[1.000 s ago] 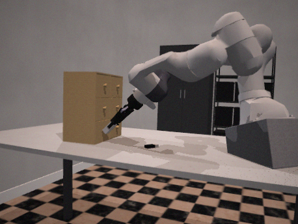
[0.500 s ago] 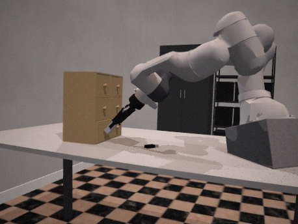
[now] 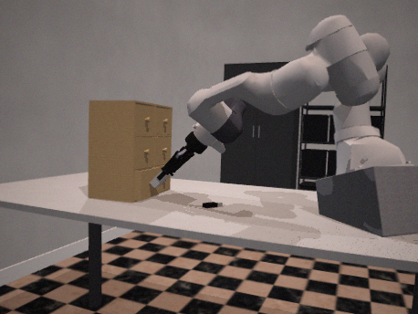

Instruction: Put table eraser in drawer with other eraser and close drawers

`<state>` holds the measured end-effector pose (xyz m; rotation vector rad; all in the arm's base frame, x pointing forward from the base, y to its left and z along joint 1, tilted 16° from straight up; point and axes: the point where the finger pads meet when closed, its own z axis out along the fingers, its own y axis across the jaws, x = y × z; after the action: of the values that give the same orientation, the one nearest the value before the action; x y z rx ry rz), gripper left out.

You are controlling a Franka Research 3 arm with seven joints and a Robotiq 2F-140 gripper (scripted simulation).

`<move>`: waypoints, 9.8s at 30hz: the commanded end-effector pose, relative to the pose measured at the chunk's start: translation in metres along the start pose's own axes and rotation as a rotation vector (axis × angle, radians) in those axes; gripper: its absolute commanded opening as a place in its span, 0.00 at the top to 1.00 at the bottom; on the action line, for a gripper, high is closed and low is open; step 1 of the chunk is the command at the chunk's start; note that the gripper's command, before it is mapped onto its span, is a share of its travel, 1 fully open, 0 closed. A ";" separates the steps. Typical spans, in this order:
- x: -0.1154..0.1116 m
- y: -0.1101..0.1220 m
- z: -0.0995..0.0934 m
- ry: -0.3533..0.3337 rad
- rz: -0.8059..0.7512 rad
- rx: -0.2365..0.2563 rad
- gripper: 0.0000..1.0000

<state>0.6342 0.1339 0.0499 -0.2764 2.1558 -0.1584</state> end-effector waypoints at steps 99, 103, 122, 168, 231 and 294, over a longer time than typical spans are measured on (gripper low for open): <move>0.067 0.000 -0.066 -0.002 -0.004 -0.001 0.80; 0.066 0.000 -0.070 -0.002 -0.004 -0.001 0.80; 0.042 0.000 -0.162 -0.001 -0.004 -0.001 0.80; 0.043 0.000 -0.301 0.762 -0.004 0.000 0.80; 0.039 0.000 -0.308 0.784 -0.004 0.000 0.00; -0.086 -0.002 -0.265 0.784 -0.013 -0.001 0.00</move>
<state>0.4611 0.1571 0.2687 -0.2394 2.9305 -0.3049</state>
